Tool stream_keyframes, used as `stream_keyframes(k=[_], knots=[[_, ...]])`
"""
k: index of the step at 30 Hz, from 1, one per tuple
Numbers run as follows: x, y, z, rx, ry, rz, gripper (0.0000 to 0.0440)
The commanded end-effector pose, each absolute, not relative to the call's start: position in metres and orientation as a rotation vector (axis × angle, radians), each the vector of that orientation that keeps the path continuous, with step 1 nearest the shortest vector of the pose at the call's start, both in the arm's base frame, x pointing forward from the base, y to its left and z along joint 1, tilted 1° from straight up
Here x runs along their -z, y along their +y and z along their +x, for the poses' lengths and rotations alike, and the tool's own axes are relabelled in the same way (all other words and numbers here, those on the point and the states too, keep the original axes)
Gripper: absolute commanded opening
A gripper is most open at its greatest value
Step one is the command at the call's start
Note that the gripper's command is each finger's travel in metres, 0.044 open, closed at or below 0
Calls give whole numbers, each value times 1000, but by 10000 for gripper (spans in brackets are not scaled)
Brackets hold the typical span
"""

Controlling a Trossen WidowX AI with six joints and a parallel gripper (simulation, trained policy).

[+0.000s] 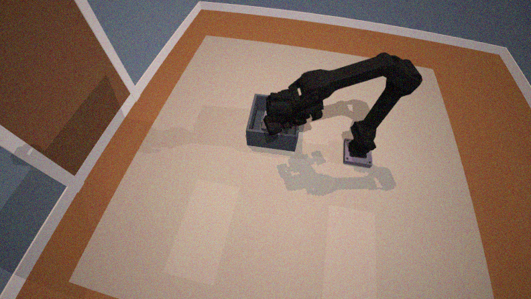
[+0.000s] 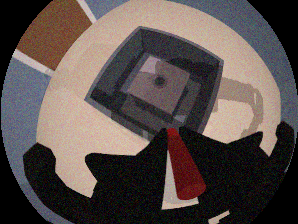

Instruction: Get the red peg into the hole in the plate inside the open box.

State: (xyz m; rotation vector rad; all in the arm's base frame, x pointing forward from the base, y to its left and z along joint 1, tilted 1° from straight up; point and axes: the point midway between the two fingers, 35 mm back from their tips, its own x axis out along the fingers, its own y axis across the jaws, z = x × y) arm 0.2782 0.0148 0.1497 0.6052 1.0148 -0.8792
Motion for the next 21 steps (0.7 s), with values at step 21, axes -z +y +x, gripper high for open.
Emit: stream_keyframes(k=[21], knots=[[-115,-58,329,838,1063,566,0]])
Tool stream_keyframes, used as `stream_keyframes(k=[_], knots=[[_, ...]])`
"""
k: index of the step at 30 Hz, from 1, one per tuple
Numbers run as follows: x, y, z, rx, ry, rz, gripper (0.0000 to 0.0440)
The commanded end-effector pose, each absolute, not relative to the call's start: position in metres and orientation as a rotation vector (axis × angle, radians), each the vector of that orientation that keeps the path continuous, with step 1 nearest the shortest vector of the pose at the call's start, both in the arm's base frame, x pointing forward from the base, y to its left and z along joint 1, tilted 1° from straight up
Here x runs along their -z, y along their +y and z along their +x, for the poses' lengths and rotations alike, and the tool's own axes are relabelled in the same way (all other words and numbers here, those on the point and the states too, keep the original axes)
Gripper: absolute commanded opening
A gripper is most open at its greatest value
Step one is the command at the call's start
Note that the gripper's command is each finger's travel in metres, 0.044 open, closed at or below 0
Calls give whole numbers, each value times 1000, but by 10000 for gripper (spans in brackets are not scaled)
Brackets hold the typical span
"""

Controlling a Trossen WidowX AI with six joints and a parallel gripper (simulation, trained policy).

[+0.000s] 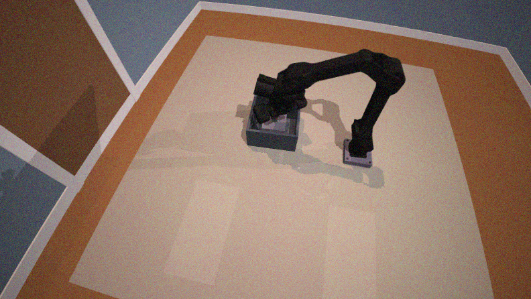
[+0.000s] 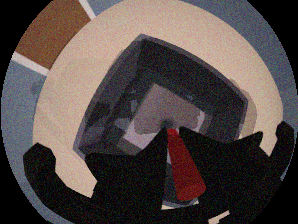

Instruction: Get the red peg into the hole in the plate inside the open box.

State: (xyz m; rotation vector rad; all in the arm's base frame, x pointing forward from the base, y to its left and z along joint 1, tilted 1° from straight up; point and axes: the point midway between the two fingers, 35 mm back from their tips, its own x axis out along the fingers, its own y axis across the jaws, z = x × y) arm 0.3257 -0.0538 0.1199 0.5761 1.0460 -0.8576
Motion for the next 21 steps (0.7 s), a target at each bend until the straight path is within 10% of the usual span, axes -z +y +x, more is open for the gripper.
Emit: stream_keyframes(k=[1,8,14,21], knots=[[-112,-59,330,830,1071,562,0],[-93,-63,333,767,1136,529,17],[-81,-66,336,739,1184,527,152],[-95,-72,349,696,1194,502,164]])
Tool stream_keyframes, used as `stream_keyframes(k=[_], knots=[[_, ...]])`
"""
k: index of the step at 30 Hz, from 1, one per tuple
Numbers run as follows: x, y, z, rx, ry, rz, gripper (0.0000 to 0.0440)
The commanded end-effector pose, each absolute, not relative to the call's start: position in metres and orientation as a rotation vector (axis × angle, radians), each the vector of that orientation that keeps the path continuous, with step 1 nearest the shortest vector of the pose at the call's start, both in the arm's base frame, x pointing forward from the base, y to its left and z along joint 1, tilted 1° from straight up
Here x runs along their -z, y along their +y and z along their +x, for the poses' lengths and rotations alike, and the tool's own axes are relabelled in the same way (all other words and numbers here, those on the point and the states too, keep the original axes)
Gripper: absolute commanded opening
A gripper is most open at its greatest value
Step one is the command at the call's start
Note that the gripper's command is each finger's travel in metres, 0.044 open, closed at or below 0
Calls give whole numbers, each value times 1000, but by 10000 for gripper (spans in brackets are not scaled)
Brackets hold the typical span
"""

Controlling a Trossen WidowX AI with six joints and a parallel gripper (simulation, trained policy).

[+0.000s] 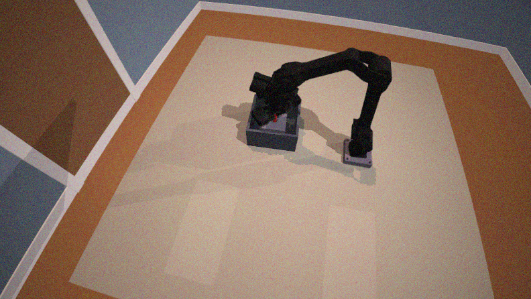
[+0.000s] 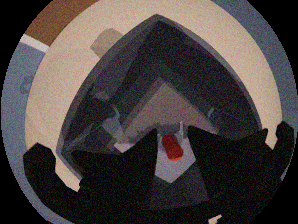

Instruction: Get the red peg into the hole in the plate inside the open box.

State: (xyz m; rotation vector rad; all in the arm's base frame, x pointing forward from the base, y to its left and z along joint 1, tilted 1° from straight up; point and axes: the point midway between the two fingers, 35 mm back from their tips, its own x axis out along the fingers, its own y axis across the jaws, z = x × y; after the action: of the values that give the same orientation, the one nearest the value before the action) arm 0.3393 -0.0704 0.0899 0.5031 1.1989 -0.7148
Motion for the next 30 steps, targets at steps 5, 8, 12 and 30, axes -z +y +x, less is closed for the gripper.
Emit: stream_keyframes(k=[5,8,12,30], knots=[[-102,-73,360,681,1214,513,250],[-107,-72,367,666,1225,523,327],[-113,-68,378,638,1236,545,432],[-156,-36,427,472,1214,610,440]])
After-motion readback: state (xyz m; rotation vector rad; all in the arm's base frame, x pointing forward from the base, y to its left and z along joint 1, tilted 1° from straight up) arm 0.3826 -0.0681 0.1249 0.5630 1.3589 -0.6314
